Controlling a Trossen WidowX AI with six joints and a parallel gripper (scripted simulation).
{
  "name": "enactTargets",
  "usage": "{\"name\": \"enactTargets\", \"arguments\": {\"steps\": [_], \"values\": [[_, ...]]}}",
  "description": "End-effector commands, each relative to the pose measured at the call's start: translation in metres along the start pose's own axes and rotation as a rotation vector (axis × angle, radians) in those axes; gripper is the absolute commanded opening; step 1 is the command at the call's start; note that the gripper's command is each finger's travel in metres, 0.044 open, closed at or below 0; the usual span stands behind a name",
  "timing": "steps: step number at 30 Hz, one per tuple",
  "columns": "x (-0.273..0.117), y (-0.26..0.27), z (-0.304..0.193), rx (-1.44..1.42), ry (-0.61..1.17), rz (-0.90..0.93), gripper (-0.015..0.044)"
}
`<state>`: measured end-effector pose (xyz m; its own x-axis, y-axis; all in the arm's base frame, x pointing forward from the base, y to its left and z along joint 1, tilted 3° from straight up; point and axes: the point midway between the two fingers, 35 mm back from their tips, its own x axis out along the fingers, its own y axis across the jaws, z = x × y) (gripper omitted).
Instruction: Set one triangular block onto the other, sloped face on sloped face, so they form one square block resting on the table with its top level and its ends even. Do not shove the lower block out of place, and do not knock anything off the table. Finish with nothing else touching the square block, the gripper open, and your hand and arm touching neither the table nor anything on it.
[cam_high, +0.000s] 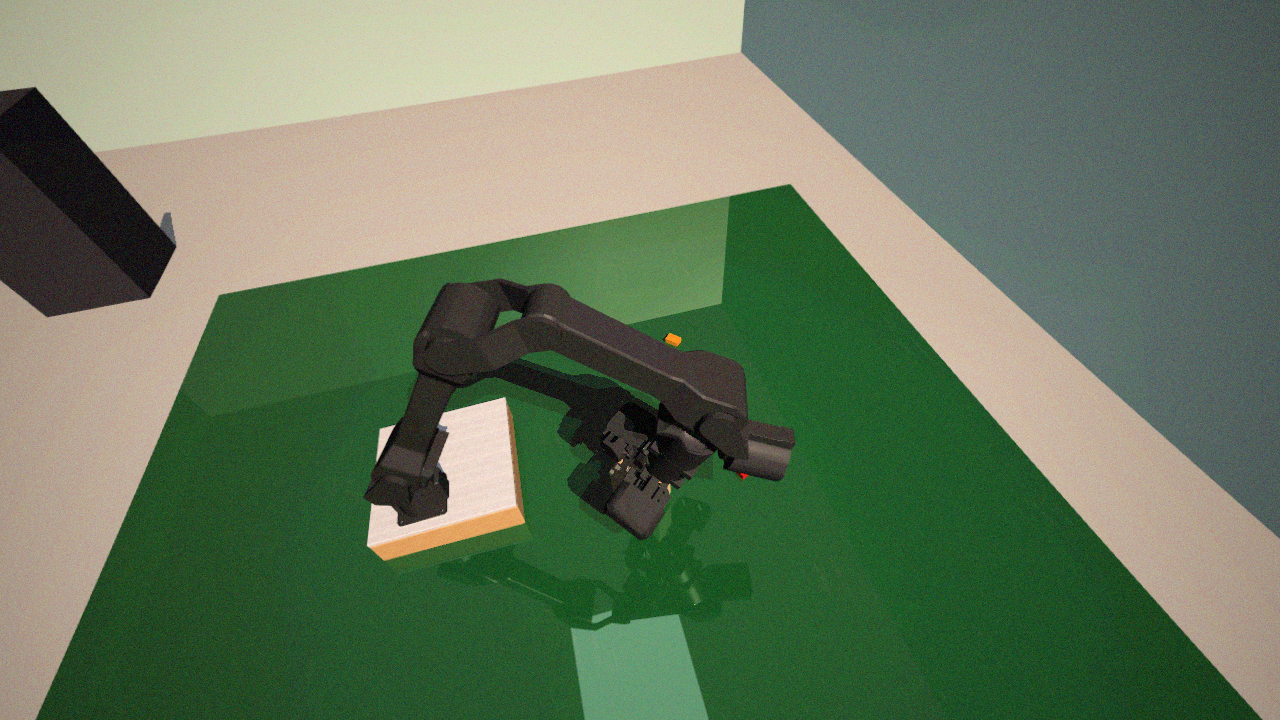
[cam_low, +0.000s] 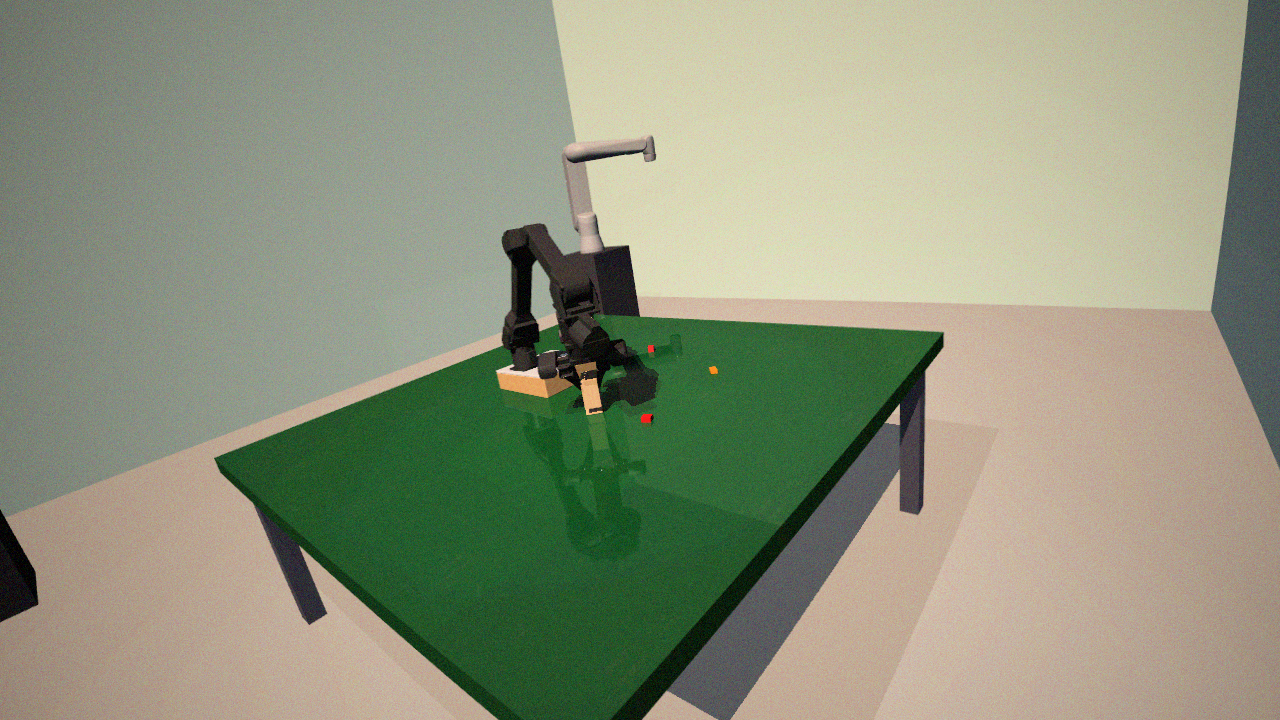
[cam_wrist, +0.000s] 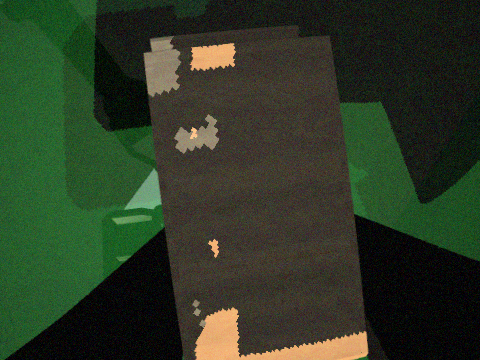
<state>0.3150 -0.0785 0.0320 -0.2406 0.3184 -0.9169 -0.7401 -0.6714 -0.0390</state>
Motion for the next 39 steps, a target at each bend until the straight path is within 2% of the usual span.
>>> {"name": "enactTargets", "arguments": {"steps": [1, 39], "values": [[0.002, -0.001, 0.0, 0.0, 0.0, -0.007, 0.0], [0.017, 0.0, 0.001, 0.004, 0.0, -0.011, 0.0]]}}
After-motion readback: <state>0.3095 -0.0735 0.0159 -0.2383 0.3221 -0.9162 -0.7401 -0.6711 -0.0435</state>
